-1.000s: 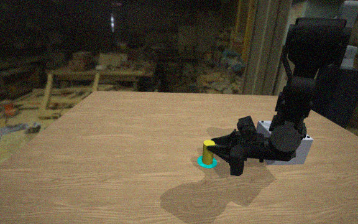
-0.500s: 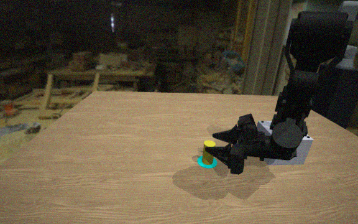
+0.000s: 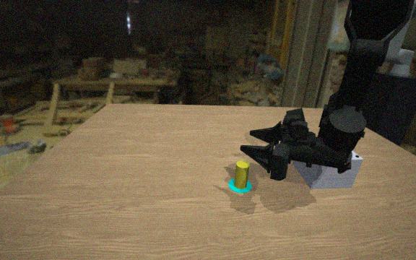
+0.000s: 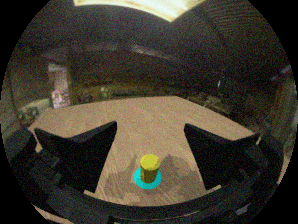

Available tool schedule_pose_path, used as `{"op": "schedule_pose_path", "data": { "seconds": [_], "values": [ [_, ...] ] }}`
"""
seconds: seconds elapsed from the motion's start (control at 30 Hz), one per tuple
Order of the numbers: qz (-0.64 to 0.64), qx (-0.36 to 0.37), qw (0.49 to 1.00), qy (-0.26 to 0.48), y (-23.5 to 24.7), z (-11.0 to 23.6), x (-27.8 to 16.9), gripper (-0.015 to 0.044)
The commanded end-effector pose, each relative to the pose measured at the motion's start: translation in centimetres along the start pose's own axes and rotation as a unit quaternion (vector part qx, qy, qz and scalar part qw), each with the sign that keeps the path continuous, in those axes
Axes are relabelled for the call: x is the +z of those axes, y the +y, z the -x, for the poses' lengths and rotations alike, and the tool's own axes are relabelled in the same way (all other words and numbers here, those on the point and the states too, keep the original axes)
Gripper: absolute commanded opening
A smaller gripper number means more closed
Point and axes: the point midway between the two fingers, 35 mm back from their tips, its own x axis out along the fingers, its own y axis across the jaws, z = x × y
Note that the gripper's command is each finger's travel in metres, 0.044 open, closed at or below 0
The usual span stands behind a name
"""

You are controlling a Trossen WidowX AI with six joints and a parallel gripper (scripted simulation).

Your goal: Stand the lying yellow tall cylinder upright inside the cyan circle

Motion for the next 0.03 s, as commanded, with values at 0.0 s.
{"op": "schedule_pose_path", "data": {
  "seconds": [0.0],
  "values": [
    [0.016,-0.001,1.0,-0.004,-0.35,0.1,0.96,0.04]
  ]
}}
